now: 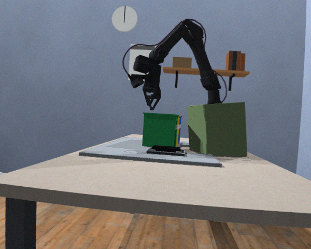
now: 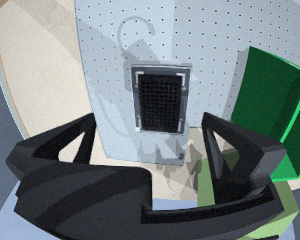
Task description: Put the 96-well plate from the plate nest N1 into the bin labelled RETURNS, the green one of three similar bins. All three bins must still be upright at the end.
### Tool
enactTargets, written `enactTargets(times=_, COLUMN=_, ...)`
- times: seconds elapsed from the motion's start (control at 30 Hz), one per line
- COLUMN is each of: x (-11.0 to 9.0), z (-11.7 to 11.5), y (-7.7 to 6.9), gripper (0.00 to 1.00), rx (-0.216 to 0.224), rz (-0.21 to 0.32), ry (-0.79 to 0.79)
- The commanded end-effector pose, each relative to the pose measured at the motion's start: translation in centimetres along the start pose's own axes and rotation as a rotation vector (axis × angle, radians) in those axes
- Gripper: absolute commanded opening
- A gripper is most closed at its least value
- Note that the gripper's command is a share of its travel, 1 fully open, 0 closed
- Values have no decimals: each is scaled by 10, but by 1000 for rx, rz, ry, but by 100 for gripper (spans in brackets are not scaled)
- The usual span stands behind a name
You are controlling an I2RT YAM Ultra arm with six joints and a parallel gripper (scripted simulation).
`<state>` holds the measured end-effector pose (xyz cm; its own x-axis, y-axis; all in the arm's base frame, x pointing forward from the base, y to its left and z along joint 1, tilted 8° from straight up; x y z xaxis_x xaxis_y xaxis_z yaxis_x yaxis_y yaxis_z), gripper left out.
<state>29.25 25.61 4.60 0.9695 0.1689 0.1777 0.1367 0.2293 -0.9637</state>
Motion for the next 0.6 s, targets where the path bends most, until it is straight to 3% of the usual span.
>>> enactTargets(times=0.0, x=-16, z=10, y=-13, gripper=100, rx=-48, rz=3, ry=8)
enactTargets(times=0.1, x=-33, z=13, y=-14, gripper=100, rx=-55, rz=15, ry=8)
enactTargets(times=0.13, x=-38, z=15, y=-15, gripper=100, rx=-86, rz=25, ry=-1)
enactTargets(times=0.2, x=-38, z=15, y=-15, gripper=100, rx=-86, rz=25, ry=-1)
enactTargets(times=0.23, x=-41, z=18, y=-15, gripper=100, rx=-109, rz=30, ry=-9)
enactTargets(times=0.37, x=-60, z=22, y=-20, gripper=100, rx=-113, rz=35, ry=-9)
enactTargets(times=0.43, x=-68, z=28, y=-24, gripper=100, rx=-164, rz=35, ry=-30)
enactTargets(times=0.57, x=-87, z=29, y=-28, gripper=100, rx=-173, rz=45, ry=-30)
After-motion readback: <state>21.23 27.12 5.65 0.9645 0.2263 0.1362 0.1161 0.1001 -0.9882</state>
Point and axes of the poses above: the point where the finger pads meet when closed, its own y axis out along the fingers, its own z axis across the jaws, x = y × z, the point moved 4 cm from there along -y, back along the fingers, and after that the axes turned 7 degrees about -y, right-handed, at the moved point
